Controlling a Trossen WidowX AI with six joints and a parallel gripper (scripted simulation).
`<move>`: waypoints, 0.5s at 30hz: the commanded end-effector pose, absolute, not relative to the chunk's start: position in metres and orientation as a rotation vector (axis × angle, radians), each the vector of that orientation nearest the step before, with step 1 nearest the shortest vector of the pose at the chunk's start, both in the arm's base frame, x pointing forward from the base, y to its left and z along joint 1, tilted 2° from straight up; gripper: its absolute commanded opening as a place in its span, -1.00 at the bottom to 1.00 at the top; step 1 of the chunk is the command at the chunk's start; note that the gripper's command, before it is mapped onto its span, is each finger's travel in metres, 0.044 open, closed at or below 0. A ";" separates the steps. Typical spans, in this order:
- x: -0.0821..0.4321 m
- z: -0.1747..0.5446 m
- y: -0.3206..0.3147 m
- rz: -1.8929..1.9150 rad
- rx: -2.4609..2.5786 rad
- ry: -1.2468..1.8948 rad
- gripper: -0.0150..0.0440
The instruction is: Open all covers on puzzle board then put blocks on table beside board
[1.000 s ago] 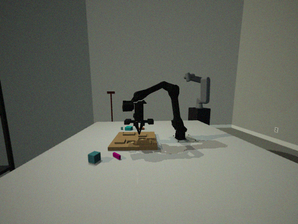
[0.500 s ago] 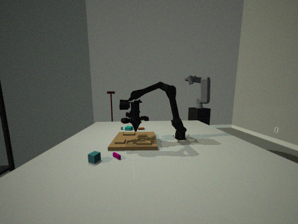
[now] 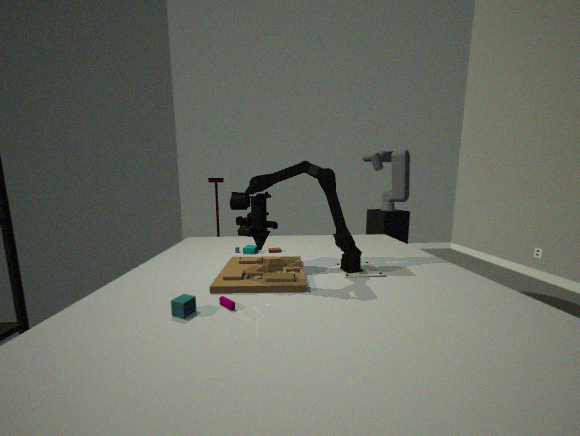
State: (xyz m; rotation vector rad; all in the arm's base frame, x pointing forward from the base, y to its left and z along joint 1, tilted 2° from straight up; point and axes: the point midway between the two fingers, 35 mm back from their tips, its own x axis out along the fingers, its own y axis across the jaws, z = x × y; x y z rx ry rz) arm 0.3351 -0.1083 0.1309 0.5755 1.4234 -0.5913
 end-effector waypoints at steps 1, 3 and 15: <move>0.331 0.136 -0.151 -0.330 0.299 1.483 -0.49; 0.329 0.137 -0.163 -0.264 0.226 1.493 -0.49; 0.327 0.137 -0.171 -0.215 0.173 1.499 -0.49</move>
